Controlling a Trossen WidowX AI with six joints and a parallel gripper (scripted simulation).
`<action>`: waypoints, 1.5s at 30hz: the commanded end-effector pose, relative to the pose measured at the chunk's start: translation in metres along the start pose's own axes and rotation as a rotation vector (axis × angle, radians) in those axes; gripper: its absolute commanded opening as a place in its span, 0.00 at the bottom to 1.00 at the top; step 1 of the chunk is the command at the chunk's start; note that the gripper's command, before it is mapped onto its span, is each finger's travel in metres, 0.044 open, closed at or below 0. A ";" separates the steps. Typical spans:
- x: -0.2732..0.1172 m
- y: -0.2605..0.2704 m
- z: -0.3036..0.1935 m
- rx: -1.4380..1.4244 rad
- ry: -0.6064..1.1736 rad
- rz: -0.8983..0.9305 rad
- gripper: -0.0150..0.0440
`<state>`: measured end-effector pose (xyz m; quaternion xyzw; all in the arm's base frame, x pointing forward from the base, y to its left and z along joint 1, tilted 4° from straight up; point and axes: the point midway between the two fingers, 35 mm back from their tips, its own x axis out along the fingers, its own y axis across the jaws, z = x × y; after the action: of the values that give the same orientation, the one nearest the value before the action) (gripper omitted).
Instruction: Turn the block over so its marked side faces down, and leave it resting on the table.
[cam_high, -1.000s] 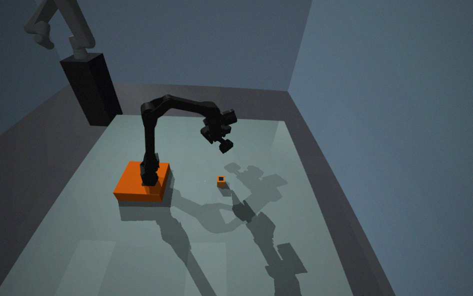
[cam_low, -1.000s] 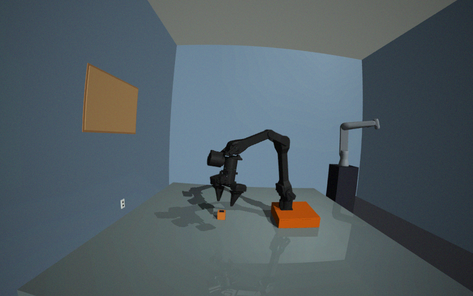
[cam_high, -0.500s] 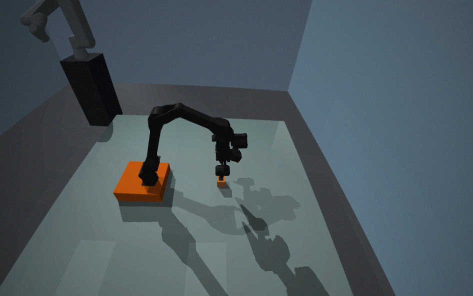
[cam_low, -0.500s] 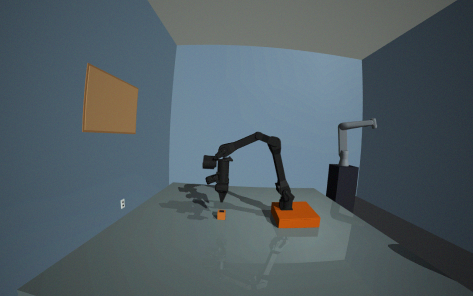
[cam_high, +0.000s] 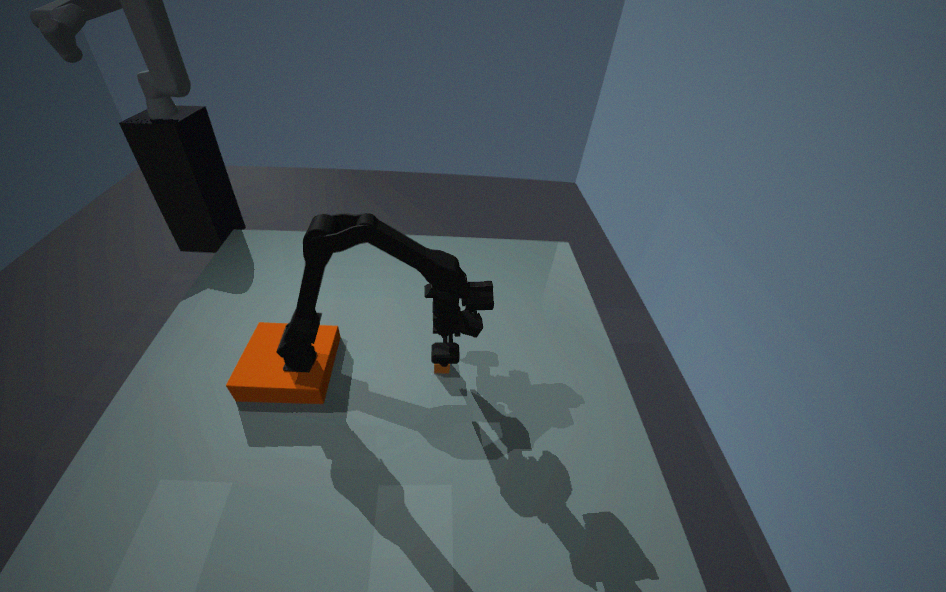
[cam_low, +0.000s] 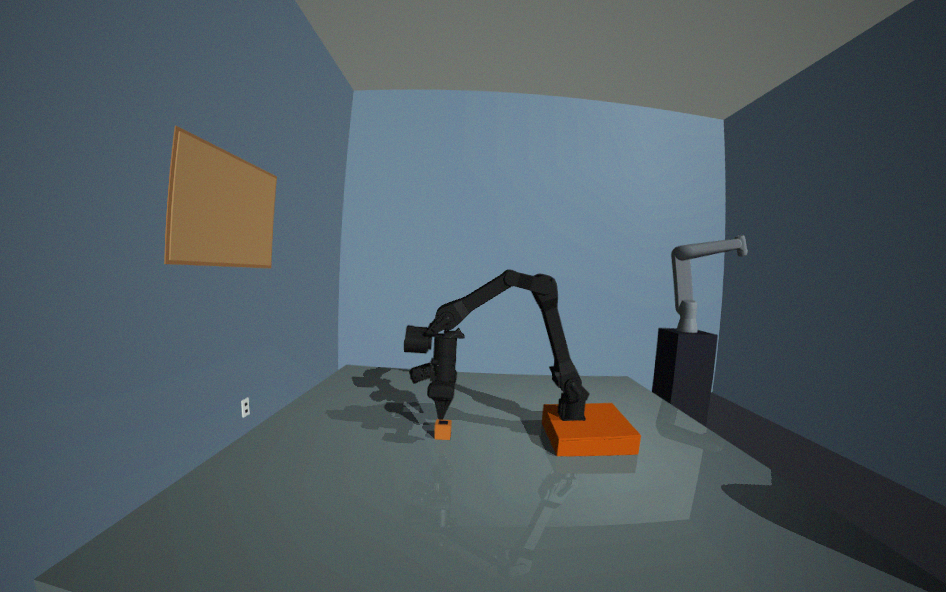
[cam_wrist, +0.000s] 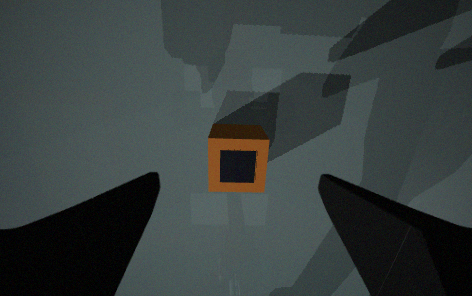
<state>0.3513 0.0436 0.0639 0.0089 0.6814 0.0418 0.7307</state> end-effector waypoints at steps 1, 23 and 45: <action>0.011 0.000 -0.004 0.007 0.016 -0.004 1.00; 0.041 -0.001 -0.005 0.007 0.016 -0.004 1.00; 0.044 -0.001 -0.005 0.007 0.016 -0.004 0.46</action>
<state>0.3510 0.0465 0.0216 0.0084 0.6856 0.0409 0.7267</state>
